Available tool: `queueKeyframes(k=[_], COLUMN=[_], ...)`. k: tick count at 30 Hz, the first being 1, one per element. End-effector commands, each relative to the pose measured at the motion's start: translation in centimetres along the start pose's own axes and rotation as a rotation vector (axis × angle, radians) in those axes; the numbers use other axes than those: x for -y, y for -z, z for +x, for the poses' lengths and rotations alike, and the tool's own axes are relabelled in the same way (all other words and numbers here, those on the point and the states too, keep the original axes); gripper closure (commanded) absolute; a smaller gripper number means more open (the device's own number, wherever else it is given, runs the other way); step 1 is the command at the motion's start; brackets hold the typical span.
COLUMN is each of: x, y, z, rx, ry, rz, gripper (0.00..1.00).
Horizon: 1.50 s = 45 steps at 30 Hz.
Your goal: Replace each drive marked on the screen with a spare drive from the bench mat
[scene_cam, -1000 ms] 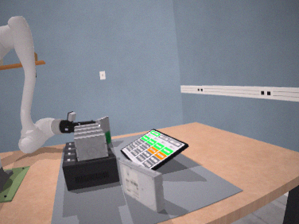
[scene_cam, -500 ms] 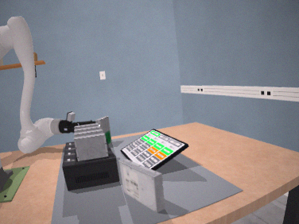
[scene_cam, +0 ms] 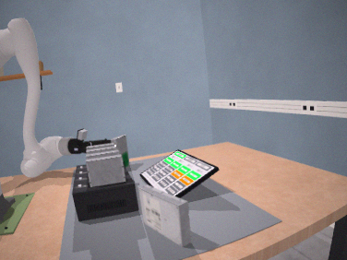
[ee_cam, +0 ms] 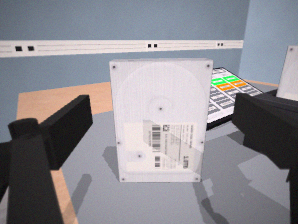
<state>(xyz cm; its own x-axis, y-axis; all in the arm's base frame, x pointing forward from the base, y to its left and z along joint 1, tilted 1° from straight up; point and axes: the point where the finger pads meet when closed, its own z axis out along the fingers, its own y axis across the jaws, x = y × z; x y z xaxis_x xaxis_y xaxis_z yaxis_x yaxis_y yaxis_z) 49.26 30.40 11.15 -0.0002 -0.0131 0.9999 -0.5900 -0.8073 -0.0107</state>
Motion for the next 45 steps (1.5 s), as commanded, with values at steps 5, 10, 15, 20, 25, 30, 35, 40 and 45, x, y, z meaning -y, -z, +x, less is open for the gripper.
queueKeyframes(k=[5, 10, 15, 20, 25, 30, 35, 40, 45], x=[0.0, 0.0, 0.0, 0.0, 0.0, 0.0, 0.0, 0.0, 0.0], y=[0.0, 0.0, 0.0, 0.0, 0.0, 0.0, 0.0, 0.0, 0.0], z=[0.8, 1.8, 3.0, 3.8, 5.3, 6.9, 7.8, 9.2, 10.4], rx=[0.0, 0.0, 0.0, 0.0, 0.0, 0.0, 0.0, 0.0, 0.0], ry=[0.0, 0.0, 0.0, 0.0, 0.0, 0.0, 0.0, 0.0, 0.0], rz=[0.0, 0.0, 0.0, 0.0, 0.0, 0.0, 0.0, 0.0, 0.0], gripper=[0.11, 0.11, 0.11, 0.11, 0.11, 0.11, 0.11, 0.11, 0.11])
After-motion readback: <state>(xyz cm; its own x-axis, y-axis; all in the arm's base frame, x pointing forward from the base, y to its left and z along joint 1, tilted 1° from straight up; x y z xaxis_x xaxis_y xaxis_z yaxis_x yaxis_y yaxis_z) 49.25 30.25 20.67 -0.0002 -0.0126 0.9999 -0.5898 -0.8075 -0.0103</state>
